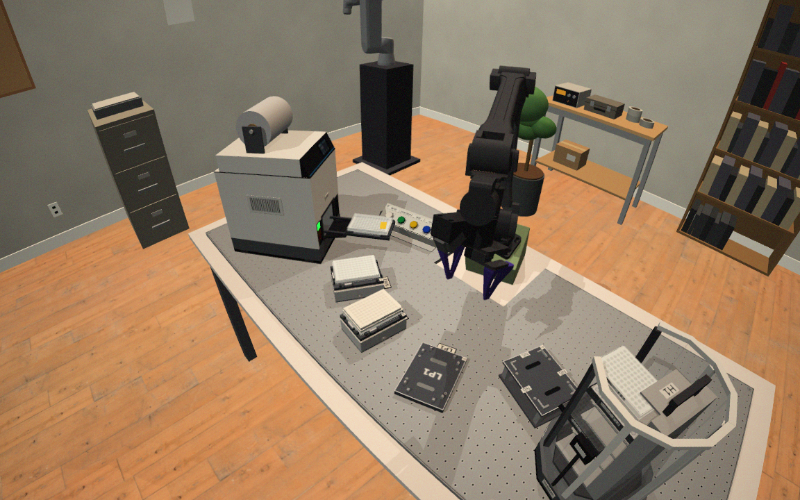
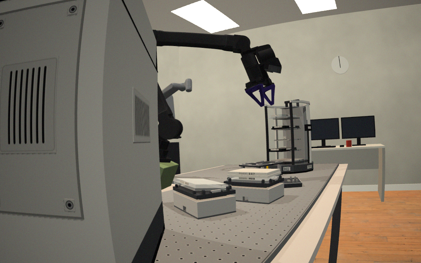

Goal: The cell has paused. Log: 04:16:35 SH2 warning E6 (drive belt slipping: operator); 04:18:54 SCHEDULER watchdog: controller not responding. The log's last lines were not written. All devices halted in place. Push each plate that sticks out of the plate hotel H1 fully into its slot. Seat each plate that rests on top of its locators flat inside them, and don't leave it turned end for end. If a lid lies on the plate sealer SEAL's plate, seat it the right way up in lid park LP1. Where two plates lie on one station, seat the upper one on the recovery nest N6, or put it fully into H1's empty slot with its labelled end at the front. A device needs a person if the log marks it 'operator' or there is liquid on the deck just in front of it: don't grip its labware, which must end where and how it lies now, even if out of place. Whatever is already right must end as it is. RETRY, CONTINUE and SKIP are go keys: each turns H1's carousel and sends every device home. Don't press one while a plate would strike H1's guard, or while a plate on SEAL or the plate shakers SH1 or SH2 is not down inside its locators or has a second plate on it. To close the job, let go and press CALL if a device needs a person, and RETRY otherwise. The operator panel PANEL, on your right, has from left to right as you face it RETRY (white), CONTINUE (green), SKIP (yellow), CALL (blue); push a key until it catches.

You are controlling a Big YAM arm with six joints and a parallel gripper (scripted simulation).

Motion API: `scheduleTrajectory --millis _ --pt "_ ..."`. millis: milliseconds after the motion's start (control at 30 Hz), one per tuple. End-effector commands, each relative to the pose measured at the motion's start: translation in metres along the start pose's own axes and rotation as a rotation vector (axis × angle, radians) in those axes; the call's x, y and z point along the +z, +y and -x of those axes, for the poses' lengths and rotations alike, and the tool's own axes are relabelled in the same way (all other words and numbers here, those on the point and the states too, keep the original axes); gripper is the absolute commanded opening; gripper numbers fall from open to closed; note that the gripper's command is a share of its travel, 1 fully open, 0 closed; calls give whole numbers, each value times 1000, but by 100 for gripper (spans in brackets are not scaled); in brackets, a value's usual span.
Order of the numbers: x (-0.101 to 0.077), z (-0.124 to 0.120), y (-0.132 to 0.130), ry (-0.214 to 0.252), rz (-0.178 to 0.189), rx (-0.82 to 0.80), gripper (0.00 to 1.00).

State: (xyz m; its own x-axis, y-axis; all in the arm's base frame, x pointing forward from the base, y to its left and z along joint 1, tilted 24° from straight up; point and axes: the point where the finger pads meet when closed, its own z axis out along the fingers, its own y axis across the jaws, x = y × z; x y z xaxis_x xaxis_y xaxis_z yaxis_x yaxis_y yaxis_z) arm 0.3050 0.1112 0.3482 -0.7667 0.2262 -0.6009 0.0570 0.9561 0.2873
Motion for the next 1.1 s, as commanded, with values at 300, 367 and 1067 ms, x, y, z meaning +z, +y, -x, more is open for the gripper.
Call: scheduleTrajectory --millis 300,367,1067 --pt "2 -14 -53 63 -75 -70 100" --pt "2 -16 -60 63 -75 -70 100" --pt "1 -53 -136 196 -142 -99 100"
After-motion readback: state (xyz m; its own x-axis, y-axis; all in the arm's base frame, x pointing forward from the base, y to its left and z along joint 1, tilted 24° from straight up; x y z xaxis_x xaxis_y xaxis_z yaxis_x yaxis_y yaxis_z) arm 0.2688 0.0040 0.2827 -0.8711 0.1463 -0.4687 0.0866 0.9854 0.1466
